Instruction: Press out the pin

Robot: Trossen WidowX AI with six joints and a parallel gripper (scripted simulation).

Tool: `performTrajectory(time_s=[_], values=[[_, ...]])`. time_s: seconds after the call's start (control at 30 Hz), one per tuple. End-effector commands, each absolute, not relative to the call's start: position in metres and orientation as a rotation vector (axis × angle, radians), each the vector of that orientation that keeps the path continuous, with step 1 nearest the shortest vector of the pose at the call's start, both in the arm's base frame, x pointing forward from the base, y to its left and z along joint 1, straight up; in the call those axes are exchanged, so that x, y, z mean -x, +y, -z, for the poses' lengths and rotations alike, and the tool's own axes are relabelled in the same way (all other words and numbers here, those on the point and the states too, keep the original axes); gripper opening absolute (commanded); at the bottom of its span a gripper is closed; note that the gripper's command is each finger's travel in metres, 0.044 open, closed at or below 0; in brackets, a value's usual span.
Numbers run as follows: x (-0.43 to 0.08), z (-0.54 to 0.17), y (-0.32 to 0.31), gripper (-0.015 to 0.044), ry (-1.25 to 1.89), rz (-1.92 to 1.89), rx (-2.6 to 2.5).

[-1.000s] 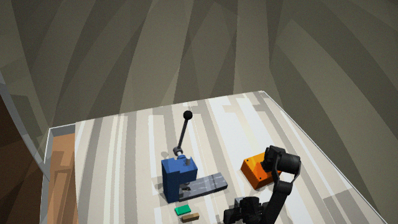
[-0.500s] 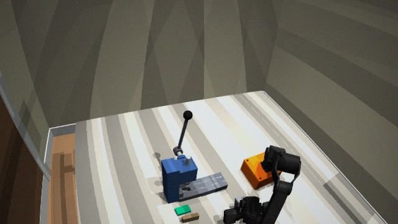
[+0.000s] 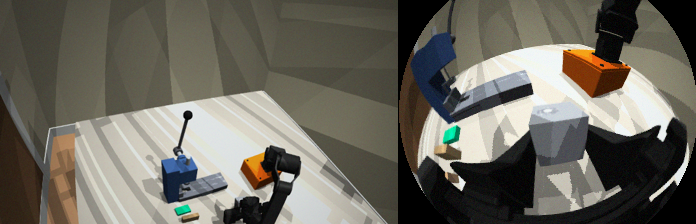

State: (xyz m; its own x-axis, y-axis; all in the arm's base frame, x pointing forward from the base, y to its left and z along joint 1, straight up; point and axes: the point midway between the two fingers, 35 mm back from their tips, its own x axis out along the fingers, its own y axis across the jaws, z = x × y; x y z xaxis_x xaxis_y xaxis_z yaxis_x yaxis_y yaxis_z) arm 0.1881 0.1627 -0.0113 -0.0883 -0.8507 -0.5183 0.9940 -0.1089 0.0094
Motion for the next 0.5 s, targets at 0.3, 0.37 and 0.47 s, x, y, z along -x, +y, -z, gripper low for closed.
performTrajectory(time_s=[0.3, 0.37, 0.47], values=[[-0.1889, 0.0101, 0.1625, 0.044, 0.396, 1.627, -0.459], [-0.1889, 0.0101, 0.1625, 0.044, 0.396, 1.627, -0.459], [-0.1889, 0.0101, 0.1625, 0.044, 0.396, 1.627, -0.459]])
